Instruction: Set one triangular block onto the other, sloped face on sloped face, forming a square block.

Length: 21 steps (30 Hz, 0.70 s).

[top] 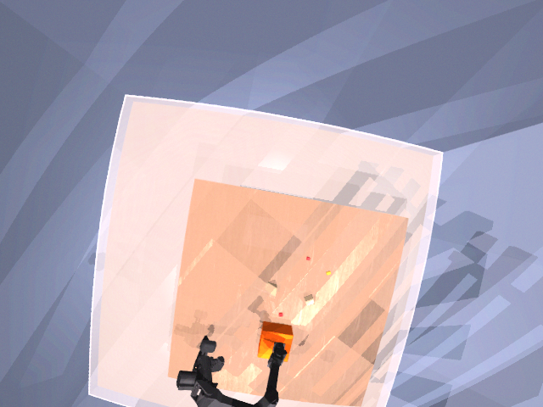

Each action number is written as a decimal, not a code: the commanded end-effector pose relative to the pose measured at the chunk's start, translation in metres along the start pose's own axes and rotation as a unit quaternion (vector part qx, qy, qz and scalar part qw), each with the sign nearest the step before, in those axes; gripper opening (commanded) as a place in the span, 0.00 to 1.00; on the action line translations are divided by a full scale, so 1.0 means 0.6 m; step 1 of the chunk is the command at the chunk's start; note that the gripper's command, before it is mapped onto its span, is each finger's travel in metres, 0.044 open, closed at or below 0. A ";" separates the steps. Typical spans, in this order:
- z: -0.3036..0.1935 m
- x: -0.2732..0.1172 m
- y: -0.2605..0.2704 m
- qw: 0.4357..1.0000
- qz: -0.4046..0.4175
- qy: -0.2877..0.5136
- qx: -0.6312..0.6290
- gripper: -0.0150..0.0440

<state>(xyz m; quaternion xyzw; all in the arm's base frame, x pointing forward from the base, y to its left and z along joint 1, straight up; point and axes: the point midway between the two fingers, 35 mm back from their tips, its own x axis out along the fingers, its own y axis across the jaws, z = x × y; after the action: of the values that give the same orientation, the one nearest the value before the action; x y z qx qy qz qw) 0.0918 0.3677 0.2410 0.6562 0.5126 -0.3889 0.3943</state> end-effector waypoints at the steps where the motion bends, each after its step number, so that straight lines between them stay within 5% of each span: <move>1: 0.001 0.001 0.003 1.000 0.000 -0.001 -0.006 0.98; 12: 0.081 0.079 0.154 0.933 -0.028 -0.040 -0.358 1.00; 21: 0.129 0.105 0.212 0.867 -0.049 -0.040 -0.493 1.00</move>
<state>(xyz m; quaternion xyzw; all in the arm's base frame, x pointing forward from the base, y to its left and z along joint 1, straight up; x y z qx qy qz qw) 0.1756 0.3328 0.2023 0.4795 0.6035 -0.2378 0.5910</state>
